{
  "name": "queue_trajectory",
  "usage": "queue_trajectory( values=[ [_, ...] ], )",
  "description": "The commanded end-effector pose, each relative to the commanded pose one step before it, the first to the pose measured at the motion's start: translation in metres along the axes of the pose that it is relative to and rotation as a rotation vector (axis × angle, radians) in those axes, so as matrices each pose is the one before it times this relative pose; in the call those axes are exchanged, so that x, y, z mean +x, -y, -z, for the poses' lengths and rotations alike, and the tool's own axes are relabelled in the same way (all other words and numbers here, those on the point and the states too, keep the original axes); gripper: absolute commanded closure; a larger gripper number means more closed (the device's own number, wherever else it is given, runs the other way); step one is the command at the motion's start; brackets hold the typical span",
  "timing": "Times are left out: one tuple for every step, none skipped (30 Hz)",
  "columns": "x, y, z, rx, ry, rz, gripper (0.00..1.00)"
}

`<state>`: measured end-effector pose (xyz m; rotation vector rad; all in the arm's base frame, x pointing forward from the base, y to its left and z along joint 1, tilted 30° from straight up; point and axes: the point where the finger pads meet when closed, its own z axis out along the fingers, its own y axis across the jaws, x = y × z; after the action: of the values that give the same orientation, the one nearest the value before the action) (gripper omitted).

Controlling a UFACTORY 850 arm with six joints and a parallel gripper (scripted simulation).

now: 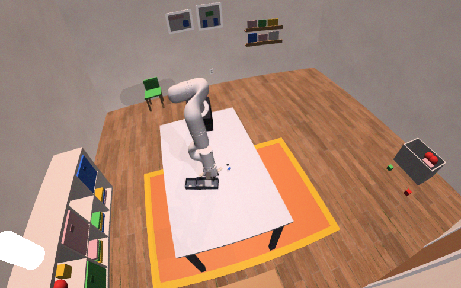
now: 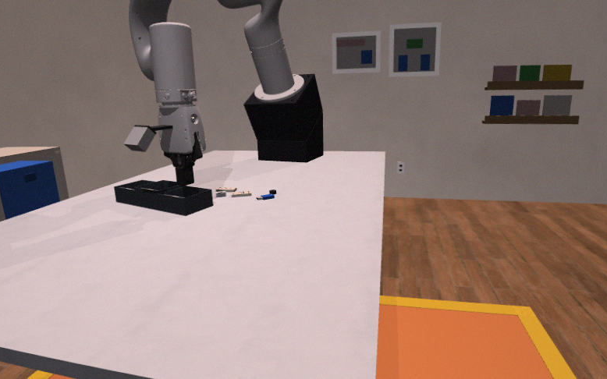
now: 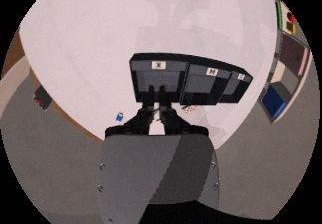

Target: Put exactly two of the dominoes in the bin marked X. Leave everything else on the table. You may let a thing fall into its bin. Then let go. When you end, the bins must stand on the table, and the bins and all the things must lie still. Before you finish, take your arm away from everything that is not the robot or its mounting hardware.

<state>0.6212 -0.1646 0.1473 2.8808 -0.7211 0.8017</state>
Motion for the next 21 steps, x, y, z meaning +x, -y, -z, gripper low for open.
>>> queue_trajectory(
  values=[
    [0.00075, 0.00017, 0.01630, -0.00260, -0.00040, 0.00002, 0.93],
    [0.00000, 0.00000, 0.00000, 0.00000, 0.00000, 0.00000, 0.93],
    [0.00000, 0.00000, 0.00207, 0.00000, 0.00000, 0.00000, 0.93],
    [0.00000, 0.00000, 0.00000, 0.00000, 0.00000, 0.00000, 0.93],
    [0.00000, 0.00000, 0.00000, 0.00000, 0.00000, 0.00000, 0.93],
    [0.00000, 0.00000, 0.00000, -0.00001, 0.00000, 0.00000, 0.93],
    [0.00000, 0.00000, 0.00000, -0.00001, 0.00000, 0.00000, 0.93],
    [0.00000, 0.00000, 0.00000, 0.00000, 0.00000, 0.00000, 0.93],
    [-0.00001, -0.00002, 0.00832, 0.00002, -0.00002, 0.00000, 0.93],
    [0.00001, 0.00000, 0.00833, 0.00000, -0.00001, 0.00000, 0.93],
    [0.00002, 0.00002, 0.00834, -0.00001, 0.00000, 0.00000, 0.93],
    [0.00001, 0.00001, 0.00833, 0.00000, -0.00001, 0.00000, 0.93],
    [0.00001, 0.00001, 0.00834, 0.00000, 0.00000, 0.00000, 0.93],
    [0.00000, 0.00001, 0.00833, 0.00000, -0.00001, 0.00000, 0.93],
    [0.00000, 0.00001, 0.00833, 0.00000, -0.00001, 0.00000, 0.93],
    [0.00001, 0.00001, 0.00833, 0.00000, -0.00001, 0.00000, 0.93],
    [0.00002, 0.00001, 0.00834, 0.00000, -0.00001, 0.00000, 0.93],
    [0.00000, 0.00000, 0.00000, 0.00000, 0.00000, 0.00000, 0.93],
    [0.00000, 0.00000, 0.00000, 0.00000, 0.00000, 0.00000, 0.93],
    [0.00001, 0.00001, 0.00833, 0.00000, -0.00002, 0.00000, 0.93],
    [0.00001, 0.00001, 0.00833, 0.00000, -0.00002, 0.00000, 0.93]
  ],
)
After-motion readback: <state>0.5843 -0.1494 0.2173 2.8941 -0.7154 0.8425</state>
